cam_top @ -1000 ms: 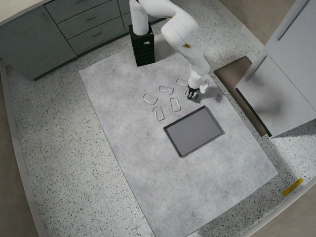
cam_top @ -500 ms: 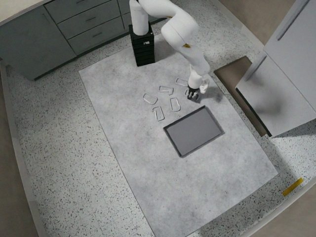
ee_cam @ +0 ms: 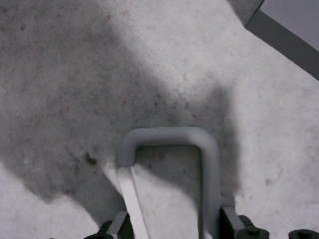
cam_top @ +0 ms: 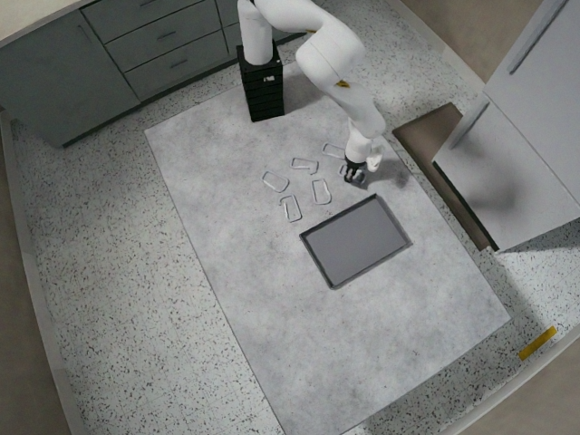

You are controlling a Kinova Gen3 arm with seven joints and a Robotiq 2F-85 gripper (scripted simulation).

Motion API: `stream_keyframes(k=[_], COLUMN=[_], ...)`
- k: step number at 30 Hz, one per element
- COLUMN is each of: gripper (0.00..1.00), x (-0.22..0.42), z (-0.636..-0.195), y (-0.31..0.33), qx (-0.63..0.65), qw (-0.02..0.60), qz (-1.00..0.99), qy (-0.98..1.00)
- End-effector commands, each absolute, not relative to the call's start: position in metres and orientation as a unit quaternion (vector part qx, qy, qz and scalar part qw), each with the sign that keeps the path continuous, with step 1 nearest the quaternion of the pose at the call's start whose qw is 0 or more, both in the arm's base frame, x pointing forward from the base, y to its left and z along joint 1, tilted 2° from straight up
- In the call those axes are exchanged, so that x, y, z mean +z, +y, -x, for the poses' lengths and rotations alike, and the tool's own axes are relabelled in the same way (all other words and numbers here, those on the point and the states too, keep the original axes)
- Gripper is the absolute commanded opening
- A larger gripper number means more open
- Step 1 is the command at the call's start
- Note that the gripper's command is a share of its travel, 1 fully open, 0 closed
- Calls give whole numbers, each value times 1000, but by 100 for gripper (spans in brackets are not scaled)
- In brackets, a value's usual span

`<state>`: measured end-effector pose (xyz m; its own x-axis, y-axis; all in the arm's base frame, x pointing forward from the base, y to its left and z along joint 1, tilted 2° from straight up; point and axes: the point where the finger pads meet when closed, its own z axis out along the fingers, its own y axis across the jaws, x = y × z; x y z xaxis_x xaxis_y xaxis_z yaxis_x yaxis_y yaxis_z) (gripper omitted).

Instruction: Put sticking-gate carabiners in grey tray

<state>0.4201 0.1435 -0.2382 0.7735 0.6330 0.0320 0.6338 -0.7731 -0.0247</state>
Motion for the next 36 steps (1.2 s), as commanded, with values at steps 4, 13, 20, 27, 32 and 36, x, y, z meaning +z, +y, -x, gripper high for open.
stream_keyframes(k=[4,13,20,27,32,36], gripper=[55,55,100,100,100,100], x=[-238,-238,-238,-238,-238,-238], z=[-421,-421,-421,-421,-421,-421], y=[144,144,144,144,144,144], qx=[-12,-12,-12,-12,-12,-12], qw=[17,17,17,17,17,17], qz=[942,942,942,942,942,942], qy=[-336,-336,-336,-336,-336,-336])
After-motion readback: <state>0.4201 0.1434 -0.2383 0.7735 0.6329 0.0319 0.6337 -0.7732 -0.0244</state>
